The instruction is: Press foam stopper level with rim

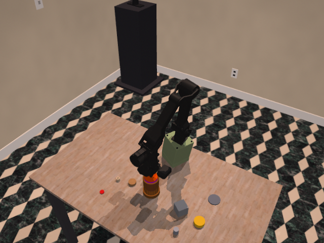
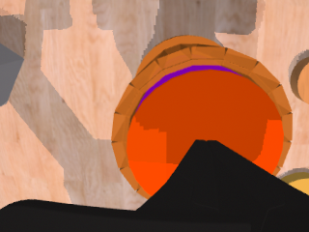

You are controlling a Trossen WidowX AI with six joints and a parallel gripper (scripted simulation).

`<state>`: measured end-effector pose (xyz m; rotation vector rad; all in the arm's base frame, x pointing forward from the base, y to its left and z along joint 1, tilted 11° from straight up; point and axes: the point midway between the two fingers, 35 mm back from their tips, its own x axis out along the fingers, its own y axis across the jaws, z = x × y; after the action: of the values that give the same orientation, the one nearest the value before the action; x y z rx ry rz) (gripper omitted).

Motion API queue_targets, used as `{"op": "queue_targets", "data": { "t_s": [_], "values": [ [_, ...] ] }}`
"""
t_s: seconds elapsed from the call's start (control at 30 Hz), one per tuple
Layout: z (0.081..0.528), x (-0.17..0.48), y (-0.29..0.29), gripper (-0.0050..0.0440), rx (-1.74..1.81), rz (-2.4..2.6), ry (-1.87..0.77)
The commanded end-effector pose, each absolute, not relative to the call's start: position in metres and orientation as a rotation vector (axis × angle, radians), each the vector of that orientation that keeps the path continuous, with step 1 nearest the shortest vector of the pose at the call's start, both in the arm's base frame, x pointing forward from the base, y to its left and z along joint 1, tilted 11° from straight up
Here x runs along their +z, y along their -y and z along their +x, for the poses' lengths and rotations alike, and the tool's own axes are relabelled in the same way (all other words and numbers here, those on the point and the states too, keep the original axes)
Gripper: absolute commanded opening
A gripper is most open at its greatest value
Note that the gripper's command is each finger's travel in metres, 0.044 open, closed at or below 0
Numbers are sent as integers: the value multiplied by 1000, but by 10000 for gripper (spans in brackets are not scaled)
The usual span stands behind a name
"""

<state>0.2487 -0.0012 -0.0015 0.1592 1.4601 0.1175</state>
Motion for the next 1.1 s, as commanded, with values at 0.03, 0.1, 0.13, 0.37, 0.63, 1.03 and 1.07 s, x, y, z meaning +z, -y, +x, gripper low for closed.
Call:
{"op": "queue_targets", "data": {
  "t_s": [0.03,0.1,0.13,0.37,0.63,1.03,1.07],
  "values": [
    [245,-5,0,0,116,161,-1473],
    [244,-5,0,0,116,161,-1473],
    [244,-5,0,0,116,161,-1473],
    [244,-6,0,0,116,161,-1473],
    [243,-7,0,0,116,161,-1473],
    [243,-9,0,0,116,160,-1473],
    [243,-9,0,0,116,160,-1473]
  ]
}}
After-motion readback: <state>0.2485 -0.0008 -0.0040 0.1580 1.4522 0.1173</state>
